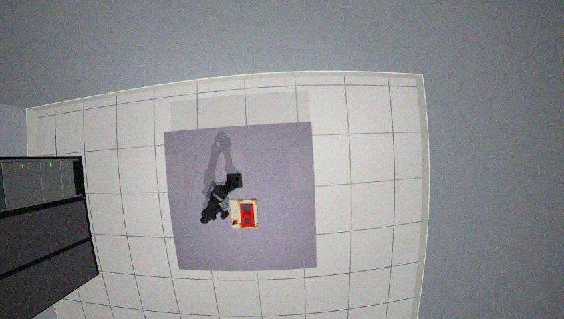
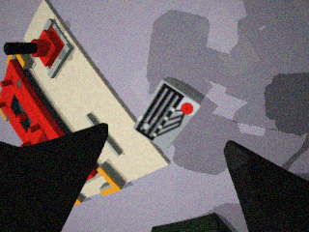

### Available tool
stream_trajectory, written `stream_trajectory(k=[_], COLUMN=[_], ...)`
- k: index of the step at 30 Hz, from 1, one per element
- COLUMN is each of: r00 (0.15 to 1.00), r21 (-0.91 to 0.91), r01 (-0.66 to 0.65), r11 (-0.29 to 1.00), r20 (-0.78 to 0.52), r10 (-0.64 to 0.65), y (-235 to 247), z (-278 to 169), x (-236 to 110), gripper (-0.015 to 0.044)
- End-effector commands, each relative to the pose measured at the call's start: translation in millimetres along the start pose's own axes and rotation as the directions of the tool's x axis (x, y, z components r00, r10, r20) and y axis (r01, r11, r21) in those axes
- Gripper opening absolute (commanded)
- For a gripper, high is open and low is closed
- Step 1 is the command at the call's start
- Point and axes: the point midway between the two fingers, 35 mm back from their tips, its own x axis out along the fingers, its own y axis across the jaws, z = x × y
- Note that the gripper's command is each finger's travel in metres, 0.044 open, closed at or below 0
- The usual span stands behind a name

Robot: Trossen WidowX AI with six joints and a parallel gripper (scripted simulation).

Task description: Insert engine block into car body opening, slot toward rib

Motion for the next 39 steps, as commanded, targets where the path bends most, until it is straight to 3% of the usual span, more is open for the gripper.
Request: stream_trajectory(k=[1, 12, 39], r00=[0.998, 0.976, 0.977], r21=[0.097, 0.384, 0.387], r01=[0.056, 0.201, 0.197], r11=[0.994, 0.901, 0.901], r20=[-0.004, 0.005, 0.005], r10=[-0.056, -0.219, -0.215], y=[2.0, 10.3, 12.7], z=[1.4, 4.4, 8.6], x=[-3.9, -17.1, 17.4], gripper=[0.0440, 0.0440, 0.0440])
